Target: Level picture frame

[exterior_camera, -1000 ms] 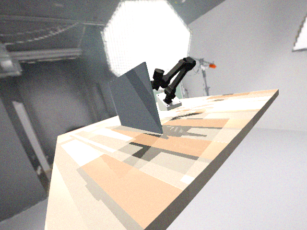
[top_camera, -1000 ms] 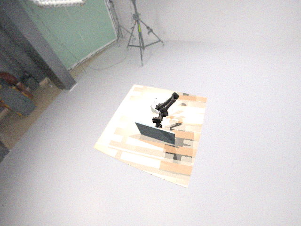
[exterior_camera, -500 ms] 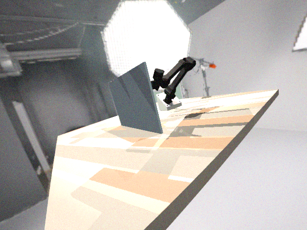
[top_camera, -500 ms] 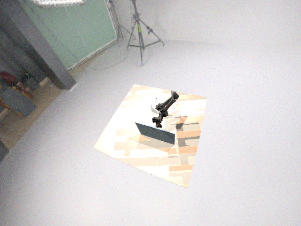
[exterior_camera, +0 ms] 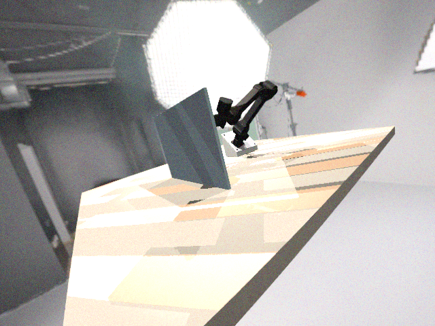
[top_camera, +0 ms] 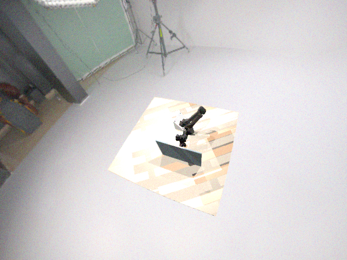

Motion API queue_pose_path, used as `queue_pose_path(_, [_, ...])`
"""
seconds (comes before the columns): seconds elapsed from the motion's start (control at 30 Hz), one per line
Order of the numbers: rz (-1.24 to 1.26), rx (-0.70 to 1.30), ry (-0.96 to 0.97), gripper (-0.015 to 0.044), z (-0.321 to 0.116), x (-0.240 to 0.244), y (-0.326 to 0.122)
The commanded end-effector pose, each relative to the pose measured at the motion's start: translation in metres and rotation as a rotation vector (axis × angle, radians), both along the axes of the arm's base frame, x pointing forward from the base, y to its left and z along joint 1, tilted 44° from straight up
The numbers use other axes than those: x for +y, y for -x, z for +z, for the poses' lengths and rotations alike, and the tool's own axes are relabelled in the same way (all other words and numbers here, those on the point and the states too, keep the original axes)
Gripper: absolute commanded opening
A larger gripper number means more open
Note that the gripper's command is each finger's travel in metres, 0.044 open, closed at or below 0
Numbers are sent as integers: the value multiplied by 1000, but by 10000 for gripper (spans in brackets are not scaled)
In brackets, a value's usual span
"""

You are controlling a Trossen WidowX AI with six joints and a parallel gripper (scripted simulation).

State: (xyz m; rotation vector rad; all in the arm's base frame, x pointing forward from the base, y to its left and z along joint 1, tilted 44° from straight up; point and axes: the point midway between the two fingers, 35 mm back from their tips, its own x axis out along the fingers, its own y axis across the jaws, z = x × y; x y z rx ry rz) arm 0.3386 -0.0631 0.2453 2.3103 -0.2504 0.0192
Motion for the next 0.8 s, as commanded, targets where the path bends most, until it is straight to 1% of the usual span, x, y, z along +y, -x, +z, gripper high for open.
queue_pose_path(0.0, [1, -1, -6, 79, 0, 0, 0])
queue_pose_path(0.23, [1, -1, -6, 260, 0, 0, 0])
queue_pose_path(0.4, [2, -3, -19, 260, 1, 1, 5])
queue_pose_path(0.57, [10, -19, -112, 260, 5, 8, 39])
queue_pose_path(0.77, [20, -38, -228, 260, -3, 16, 79])
